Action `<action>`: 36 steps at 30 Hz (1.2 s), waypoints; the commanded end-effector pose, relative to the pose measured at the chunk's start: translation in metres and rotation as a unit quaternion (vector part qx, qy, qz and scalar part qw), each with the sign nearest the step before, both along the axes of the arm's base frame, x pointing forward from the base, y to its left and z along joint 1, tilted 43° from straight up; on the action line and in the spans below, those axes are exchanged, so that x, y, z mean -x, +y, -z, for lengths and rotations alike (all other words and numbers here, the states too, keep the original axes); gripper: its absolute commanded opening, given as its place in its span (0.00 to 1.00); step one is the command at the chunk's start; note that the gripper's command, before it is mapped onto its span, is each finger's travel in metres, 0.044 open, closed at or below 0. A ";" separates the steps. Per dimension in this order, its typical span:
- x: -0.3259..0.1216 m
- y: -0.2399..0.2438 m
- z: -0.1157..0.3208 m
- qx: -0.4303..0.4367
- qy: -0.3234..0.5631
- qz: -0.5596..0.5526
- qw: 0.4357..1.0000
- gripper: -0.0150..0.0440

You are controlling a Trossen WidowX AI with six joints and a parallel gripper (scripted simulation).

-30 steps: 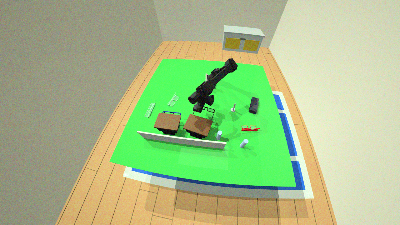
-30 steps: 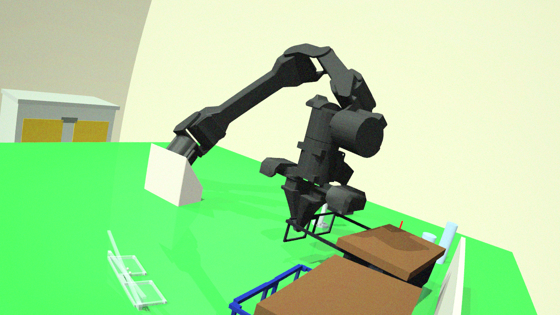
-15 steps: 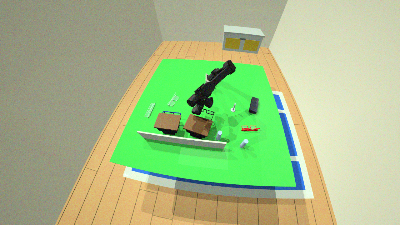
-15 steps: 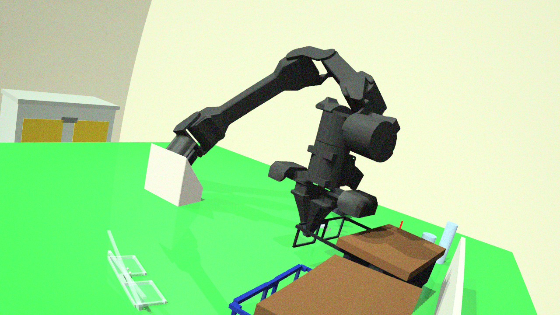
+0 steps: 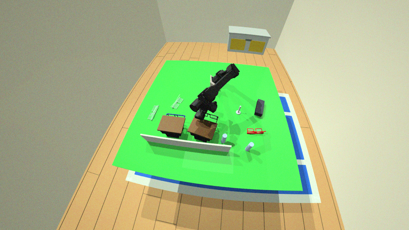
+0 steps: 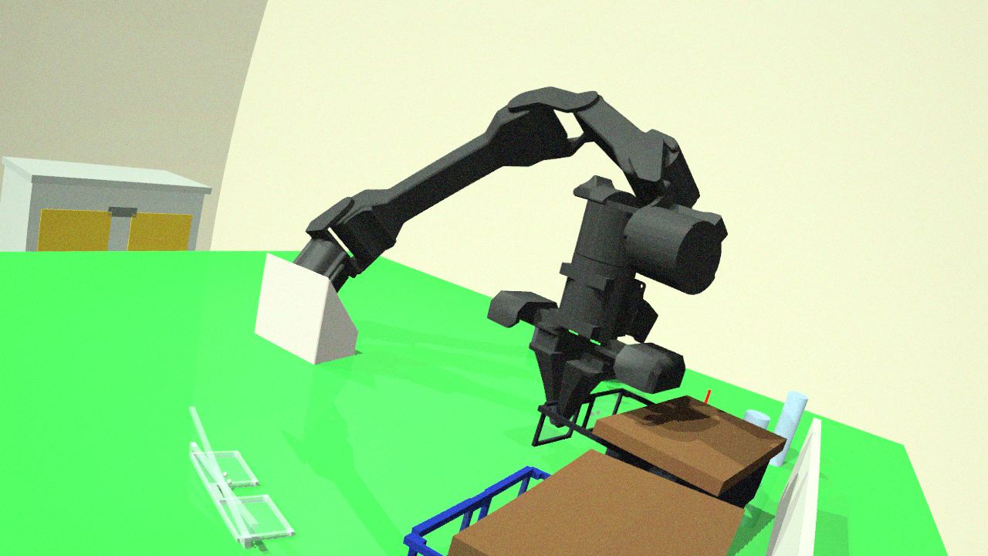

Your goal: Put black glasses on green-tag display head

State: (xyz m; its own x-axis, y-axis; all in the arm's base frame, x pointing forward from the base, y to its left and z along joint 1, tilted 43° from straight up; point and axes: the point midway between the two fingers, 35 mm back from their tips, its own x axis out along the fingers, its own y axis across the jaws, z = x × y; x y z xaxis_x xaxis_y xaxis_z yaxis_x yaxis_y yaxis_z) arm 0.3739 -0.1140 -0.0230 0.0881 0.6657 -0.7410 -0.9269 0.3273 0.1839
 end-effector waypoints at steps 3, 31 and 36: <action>-0.009 -0.003 0.001 -0.001 -0.002 0.002 1.000 0.25; -0.029 -0.009 0.006 -0.001 -0.002 0.002 1.000 0.25; -0.029 -0.009 0.006 -0.001 -0.002 0.002 1.000 0.25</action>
State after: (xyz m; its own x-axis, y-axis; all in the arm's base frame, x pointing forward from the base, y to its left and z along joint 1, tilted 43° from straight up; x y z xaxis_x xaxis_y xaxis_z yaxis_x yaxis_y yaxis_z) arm 0.4018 -0.1225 -0.0299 0.0897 0.6658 -0.7407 -0.9273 0.3271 0.1817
